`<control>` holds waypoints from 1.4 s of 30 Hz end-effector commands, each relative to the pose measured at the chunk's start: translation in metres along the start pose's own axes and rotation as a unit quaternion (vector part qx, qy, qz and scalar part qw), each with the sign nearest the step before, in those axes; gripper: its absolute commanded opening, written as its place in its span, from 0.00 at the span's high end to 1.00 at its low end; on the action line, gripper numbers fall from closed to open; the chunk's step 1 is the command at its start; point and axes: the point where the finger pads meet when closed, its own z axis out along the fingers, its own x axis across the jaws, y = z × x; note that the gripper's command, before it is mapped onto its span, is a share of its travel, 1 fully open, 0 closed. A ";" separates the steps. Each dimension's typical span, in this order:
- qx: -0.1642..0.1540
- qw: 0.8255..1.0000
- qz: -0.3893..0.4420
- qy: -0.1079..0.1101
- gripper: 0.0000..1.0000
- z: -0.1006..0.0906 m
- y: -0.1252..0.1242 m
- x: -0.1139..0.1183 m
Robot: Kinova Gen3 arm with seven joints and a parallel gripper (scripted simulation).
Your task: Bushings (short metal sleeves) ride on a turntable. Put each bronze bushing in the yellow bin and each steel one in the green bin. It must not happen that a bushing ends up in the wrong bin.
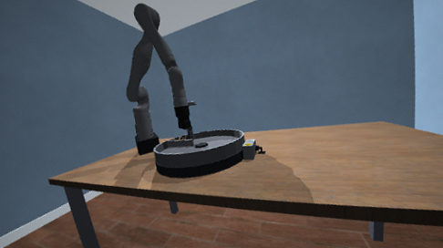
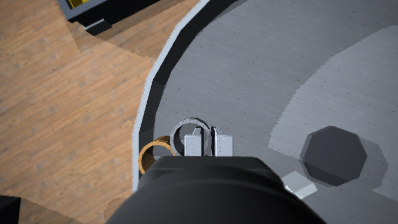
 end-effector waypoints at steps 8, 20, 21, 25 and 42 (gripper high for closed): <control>0.000 1.000 0.000 0.001 1.00 -0.003 0.000 0.001; 0.000 1.000 0.000 0.001 1.00 -0.006 0.000 0.001; 0.000 1.000 0.000 0.001 1.00 -0.007 0.000 0.000; 0.000 1.000 0.000 0.001 1.00 -0.009 0.000 0.001; 0.000 1.000 0.000 0.001 1.00 -0.013 0.000 0.000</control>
